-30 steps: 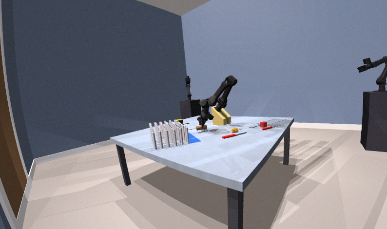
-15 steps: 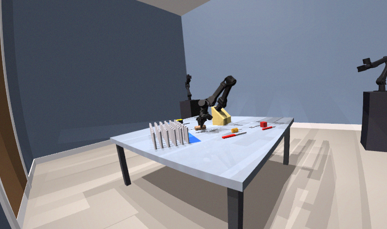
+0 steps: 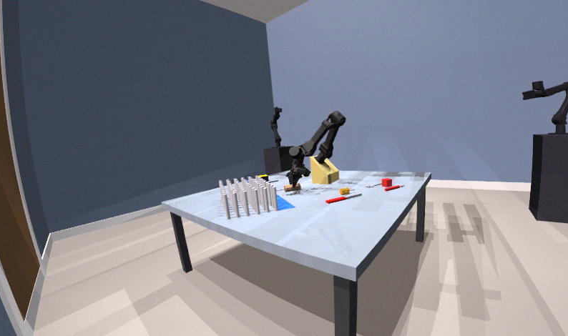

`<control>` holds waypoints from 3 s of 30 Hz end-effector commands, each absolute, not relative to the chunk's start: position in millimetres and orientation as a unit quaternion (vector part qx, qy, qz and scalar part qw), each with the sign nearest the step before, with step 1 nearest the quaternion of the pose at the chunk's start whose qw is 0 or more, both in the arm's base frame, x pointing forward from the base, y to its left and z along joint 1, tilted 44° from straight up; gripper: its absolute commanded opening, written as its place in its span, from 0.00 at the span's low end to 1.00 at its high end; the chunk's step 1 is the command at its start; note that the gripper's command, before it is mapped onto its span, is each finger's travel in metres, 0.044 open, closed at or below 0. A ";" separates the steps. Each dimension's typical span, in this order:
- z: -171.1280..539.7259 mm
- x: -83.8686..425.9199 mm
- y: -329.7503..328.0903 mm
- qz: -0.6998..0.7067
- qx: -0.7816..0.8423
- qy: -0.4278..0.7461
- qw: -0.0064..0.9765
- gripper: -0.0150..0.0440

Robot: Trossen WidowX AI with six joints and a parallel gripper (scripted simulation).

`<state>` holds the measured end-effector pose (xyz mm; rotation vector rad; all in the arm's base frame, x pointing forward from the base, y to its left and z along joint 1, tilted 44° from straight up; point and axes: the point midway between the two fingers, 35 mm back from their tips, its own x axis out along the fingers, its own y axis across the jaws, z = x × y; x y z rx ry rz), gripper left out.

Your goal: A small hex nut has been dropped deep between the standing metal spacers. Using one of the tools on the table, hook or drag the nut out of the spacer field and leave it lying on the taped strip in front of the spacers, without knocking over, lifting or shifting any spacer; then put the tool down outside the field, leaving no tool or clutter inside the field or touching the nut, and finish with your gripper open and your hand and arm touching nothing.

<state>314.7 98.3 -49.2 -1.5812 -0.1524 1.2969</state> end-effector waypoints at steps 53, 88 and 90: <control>-59.8 349.2 86.0 0.536 -0.663 -0.067 0.518 0.25; -60.7 362.3 86.7 0.536 -0.663 -0.066 0.518 0.25; -61.0 363.4 86.4 0.536 -0.663 -0.066 0.518 0.25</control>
